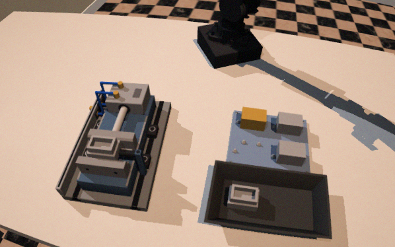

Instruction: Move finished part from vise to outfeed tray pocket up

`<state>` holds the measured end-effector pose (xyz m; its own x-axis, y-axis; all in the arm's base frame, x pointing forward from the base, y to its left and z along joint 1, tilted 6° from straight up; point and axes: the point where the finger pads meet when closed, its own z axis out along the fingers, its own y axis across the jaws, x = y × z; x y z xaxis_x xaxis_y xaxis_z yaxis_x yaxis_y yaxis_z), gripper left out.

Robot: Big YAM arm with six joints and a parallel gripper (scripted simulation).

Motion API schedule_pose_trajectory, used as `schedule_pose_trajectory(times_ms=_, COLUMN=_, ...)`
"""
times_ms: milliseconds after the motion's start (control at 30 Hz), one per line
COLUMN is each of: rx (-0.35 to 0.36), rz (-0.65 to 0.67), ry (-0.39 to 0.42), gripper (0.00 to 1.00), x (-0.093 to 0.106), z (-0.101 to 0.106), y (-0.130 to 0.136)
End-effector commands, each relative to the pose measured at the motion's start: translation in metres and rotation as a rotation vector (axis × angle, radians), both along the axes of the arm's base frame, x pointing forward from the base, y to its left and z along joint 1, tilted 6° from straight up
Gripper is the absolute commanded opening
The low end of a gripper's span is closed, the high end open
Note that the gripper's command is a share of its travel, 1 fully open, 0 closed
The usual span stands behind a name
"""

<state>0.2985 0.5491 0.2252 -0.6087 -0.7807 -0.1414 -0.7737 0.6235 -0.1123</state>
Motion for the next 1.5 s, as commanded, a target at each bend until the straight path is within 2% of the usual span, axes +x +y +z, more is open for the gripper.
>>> schedule_pose_trajectory(times_ms=0, rx=0.013, rz=0.000, ry=-0.006, gripper=1.00, x=0.000, z=0.007, y=0.001)
schedule_pose_trajectory(times_ms=533, rx=0.013, rz=0.000, ry=-0.006, gripper=1.00, x=0.000, z=0.007, y=0.001)
schedule_pose_trajectory(times_ms=567, rx=0.052, rz=-0.001, ry=-0.026, gripper=1.00, x=0.003, z=0.027, y=0.006)
schedule_pose_trajectory(times_ms=667, rx=0.046, rz=-0.035, ry=-0.018, gripper=1.00, x=0.011, z=0.021, y=-0.004)
schedule_pose_trajectory(times_ms=767, rx=0.066, rz=-0.085, ry=-0.019, gripper=1.00, x=0.026, z=0.027, y=-0.016)
schedule_pose_trajectory(times_ms=867, rx=0.073, rz=-0.186, ry=-0.008, gripper=1.00, x=0.056, z=0.024, y=-0.040)
schedule_pose_trajectory(times_ms=900, rx=0.071, rz=-0.232, ry=0.000, gripper=1.00, x=0.070, z=0.017, y=-0.051)
schedule_pose_trajectory(times_ms=933, rx=0.023, rz=-0.234, ry=0.023, gripper=1.00, x=0.070, z=-0.006, y=-0.051)
schedule_pose_trajectory(times_ms=967, rx=0.043, rz=-0.285, ry=0.022, gripper=1.00, x=0.087, z=-0.006, y=-0.061)
schedule_pose_trajectory(times_ms=1000, rx=0.074, rz=-0.343, ry=0.014, gripper=1.00, x=0.101, z=0.009, y=-0.079)
schedule_pose_trajectory(times_ms=1033, rx=0.046, rz=-0.344, ry=0.028, gripper=1.00, x=0.099, z=0.000, y=-0.081)
schedule_pose_trajectory(times_ms=1100, rx=0.046, rz=-0.344, ry=0.028, gripper=1.00, x=0.099, z=0.000, y=-0.081)
schedule_pose_trajectory(times_ms=1133, rx=0.092, rz=-0.407, ry=0.013, gripper=1.00, x=0.116, z=0.018, y=-0.098)
schedule_pose_trajectory(times_ms=1233, rx=0.118, rz=-0.629, ry=0.030, gripper=1.00, x=0.166, z=0.011, y=-0.160)
schedule_pose_trajectory(times_ms=1267, rx=0.118, rz=-0.629, ry=0.030, gripper=1.00, x=0.167, z=0.011, y=-0.162)
schedule_pose_trajectory(times_ms=1300, rx=0.127, rz=-0.711, ry=0.036, gripper=1.00, x=0.183, z=0.008, y=-0.186)
schedule_pose_trajectory(times_ms=1333, rx=0.125, rz=-0.711, ry=0.037, gripper=1.00, x=0.184, z=0.009, y=-0.188)
schedule_pose_trajectory(times_ms=1400, rx=0.146, rz=-0.886, ry=0.049, gripper=1.00, x=0.210, z=0.003, y=-0.236)
schedule_pose_trajectory(times_ms=1433, rx=0.146, rz=-0.886, ry=0.049, gripper=1.00, x=0.214, z=0.004, y=-0.244)
schedule_pose_trajectory(times_ms=1467, rx=0.157, rz=-0.977, ry=0.055, gripper=1.00, x=0.227, z=0.001, y=-0.274)
